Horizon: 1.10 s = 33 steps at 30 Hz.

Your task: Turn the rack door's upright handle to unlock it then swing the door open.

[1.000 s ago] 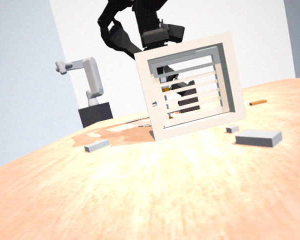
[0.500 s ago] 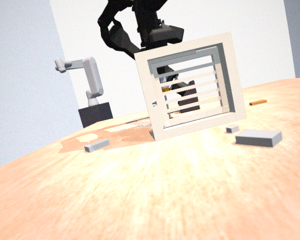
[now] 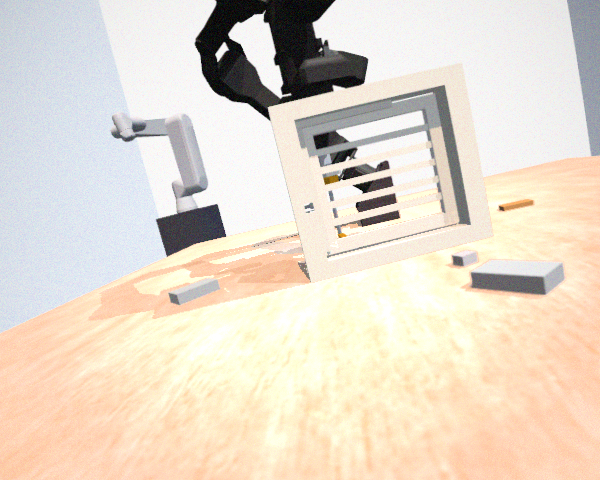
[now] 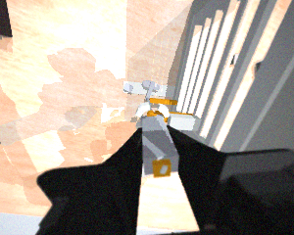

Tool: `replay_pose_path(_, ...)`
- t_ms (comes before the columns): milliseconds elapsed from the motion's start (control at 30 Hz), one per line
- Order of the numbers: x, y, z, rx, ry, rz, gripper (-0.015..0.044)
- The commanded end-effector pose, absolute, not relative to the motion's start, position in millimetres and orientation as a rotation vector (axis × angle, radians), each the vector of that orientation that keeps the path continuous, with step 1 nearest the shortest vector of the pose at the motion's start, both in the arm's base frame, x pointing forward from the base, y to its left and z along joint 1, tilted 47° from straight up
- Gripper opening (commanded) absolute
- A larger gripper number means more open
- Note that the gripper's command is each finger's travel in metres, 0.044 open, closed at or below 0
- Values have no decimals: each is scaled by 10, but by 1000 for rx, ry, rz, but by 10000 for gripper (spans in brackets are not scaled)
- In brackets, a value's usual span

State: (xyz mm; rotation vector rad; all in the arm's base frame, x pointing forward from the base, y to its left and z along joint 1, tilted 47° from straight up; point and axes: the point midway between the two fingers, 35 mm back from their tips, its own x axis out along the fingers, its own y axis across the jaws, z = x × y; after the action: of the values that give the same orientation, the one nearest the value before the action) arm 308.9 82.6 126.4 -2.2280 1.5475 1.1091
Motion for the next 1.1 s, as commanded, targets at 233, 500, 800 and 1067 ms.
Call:
replay_pose_path(233, 3044, 826, 1251, -2157, 1568, 1006, 12)
replay_pose_path(500, 2972, 825, 1236, -2050, 1591, 851, 12)
replay_pose_path(800, 2861, 827, 1207, -1935, 1605, 697, 12)
replay_pose_path(1067, 2733, 835, 1168, -1837, 1609, 574, 12)
